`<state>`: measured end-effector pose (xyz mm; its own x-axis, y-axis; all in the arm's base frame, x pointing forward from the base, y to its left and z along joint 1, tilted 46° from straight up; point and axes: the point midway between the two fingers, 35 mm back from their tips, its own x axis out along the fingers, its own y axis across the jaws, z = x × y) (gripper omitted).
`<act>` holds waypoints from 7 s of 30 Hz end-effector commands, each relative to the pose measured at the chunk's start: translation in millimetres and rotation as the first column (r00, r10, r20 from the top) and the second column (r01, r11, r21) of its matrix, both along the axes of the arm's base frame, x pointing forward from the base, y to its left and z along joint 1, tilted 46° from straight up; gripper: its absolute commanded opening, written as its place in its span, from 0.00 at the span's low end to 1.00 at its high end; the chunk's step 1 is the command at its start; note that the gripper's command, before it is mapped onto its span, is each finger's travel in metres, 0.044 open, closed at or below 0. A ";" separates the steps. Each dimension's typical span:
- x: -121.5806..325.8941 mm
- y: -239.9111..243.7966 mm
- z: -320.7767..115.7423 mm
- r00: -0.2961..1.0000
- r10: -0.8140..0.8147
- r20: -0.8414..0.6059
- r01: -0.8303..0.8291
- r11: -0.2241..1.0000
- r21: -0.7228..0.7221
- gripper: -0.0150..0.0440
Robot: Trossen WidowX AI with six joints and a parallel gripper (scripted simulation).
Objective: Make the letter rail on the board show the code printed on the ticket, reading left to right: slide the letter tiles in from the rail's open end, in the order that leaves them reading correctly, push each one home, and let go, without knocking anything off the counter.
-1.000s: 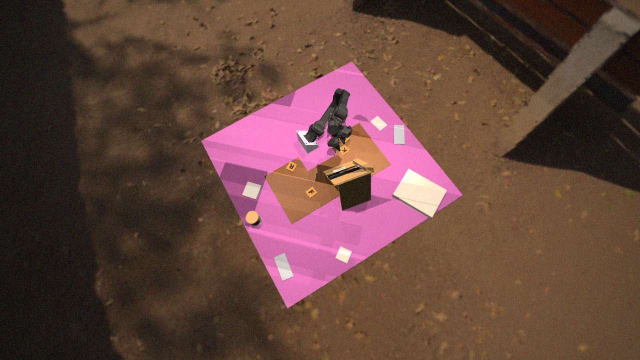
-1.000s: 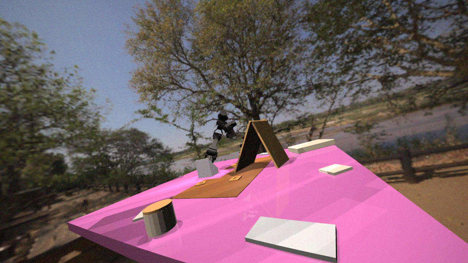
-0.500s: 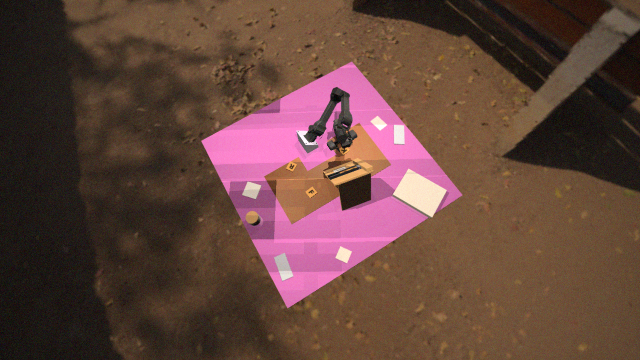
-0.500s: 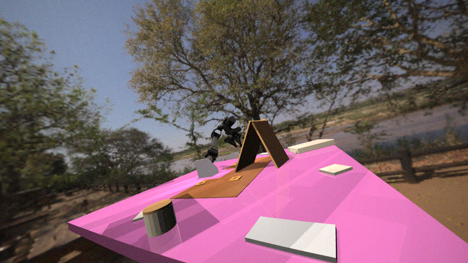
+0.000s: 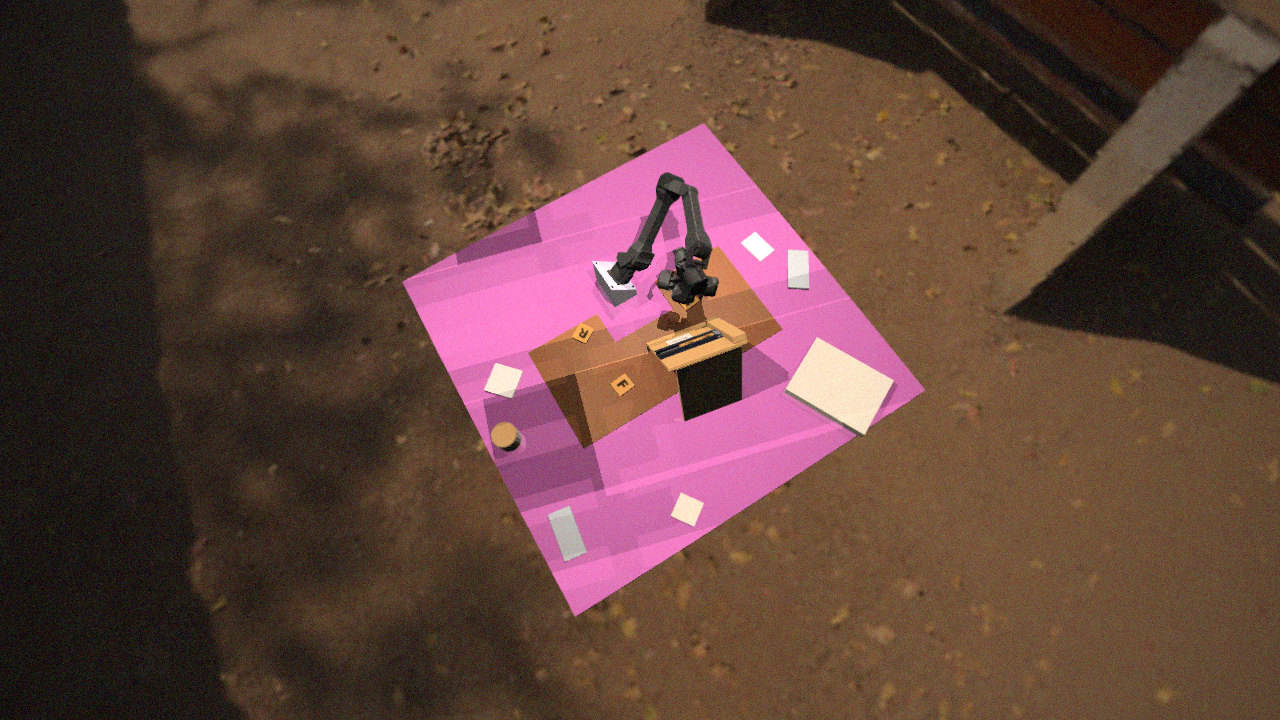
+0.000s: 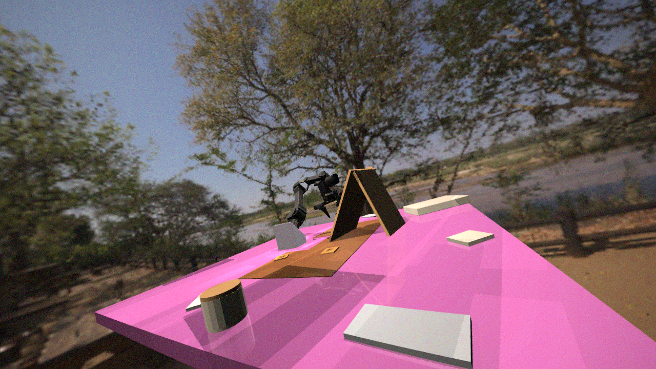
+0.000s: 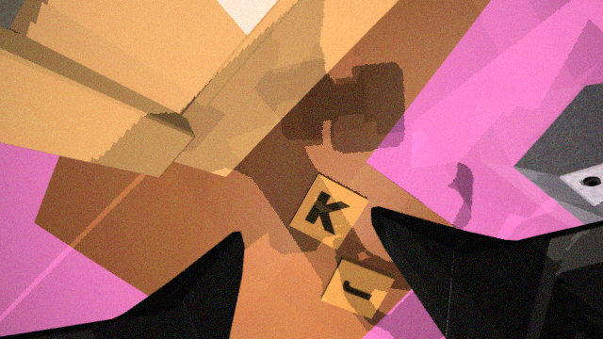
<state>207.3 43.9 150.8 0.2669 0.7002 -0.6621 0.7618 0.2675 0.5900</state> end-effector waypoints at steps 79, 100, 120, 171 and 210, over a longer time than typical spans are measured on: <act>-16.2 80.2 -49.1 0.802 -0.269 -0.533 0.325 0.946 0.011 0.43; -18.7 68.0 -42.0 0.802 -0.270 -0.533 0.325 0.946 0.010 0.25; -20.7 58.7 -37.3 0.801 -0.273 -0.534 0.326 0.945 0.005 0.25; 59.9 -168.0 -56.3 0.902 -0.210 0.377 0.334 0.893 -0.301 0.25; 53.9 -278.9 -152.1 0.718 0.132 0.684 0.345 0.786 -0.514 0.25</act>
<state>251.7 -240.1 8.1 0.8375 0.1777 -0.5167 0.2791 0.6739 0.6841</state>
